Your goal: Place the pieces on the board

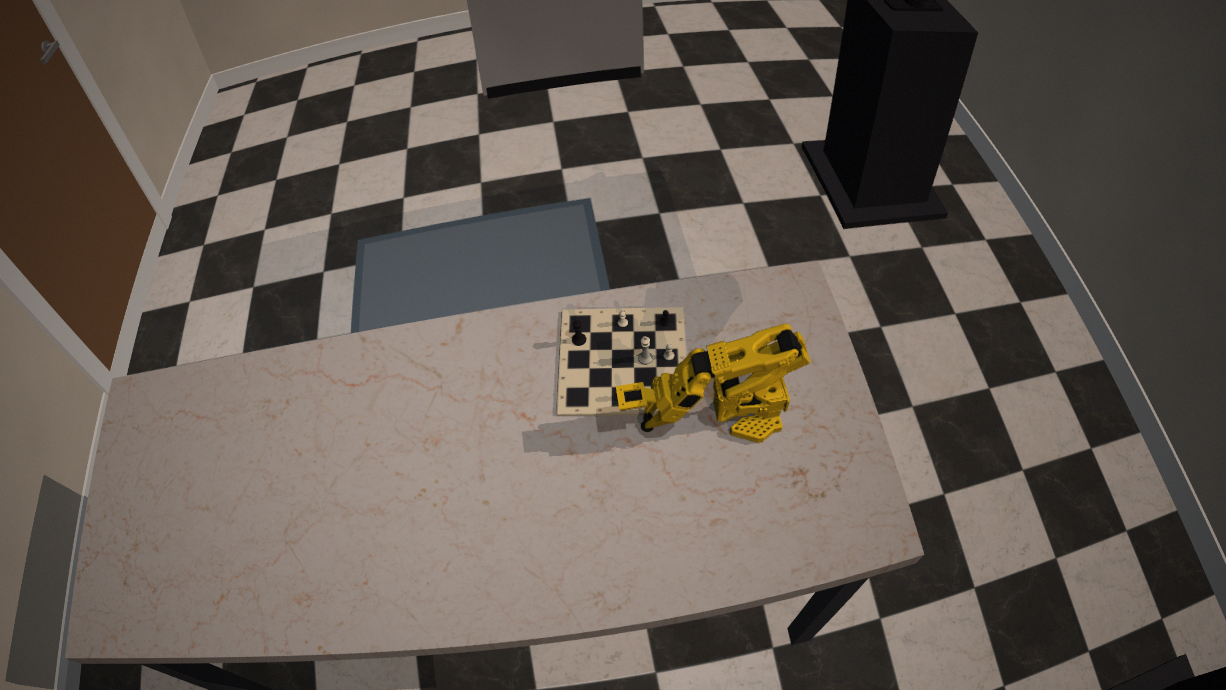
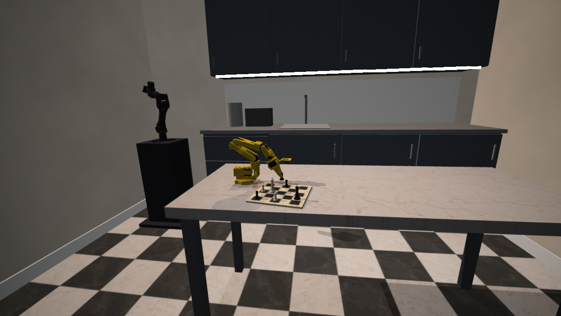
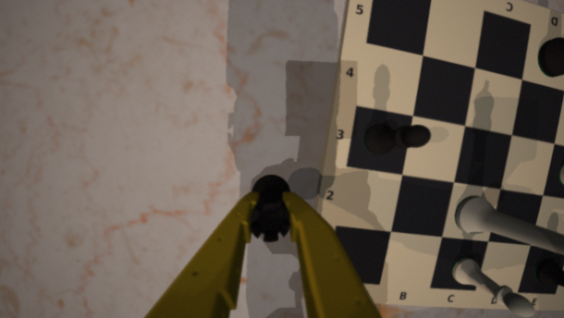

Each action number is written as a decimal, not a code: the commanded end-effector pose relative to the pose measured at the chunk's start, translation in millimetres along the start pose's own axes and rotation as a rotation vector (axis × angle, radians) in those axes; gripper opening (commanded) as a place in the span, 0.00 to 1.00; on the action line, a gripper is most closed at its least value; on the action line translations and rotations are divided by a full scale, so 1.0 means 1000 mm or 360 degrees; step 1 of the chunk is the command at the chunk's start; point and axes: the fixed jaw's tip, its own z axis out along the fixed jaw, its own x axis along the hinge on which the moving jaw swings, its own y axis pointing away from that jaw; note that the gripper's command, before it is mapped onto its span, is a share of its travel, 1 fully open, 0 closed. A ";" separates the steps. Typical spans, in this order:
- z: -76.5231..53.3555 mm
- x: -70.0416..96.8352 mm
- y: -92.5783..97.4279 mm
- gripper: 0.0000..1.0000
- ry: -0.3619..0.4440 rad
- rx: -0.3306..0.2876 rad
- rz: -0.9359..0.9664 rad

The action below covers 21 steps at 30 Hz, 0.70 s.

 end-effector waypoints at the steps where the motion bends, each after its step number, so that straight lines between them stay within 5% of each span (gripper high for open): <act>1: -0.009 -0.006 -0.001 0.00 -0.0022 0.0005 -0.0001; 21: -0.049 -0.028 -0.001 0.00 -0.0022 0.0005 -0.0001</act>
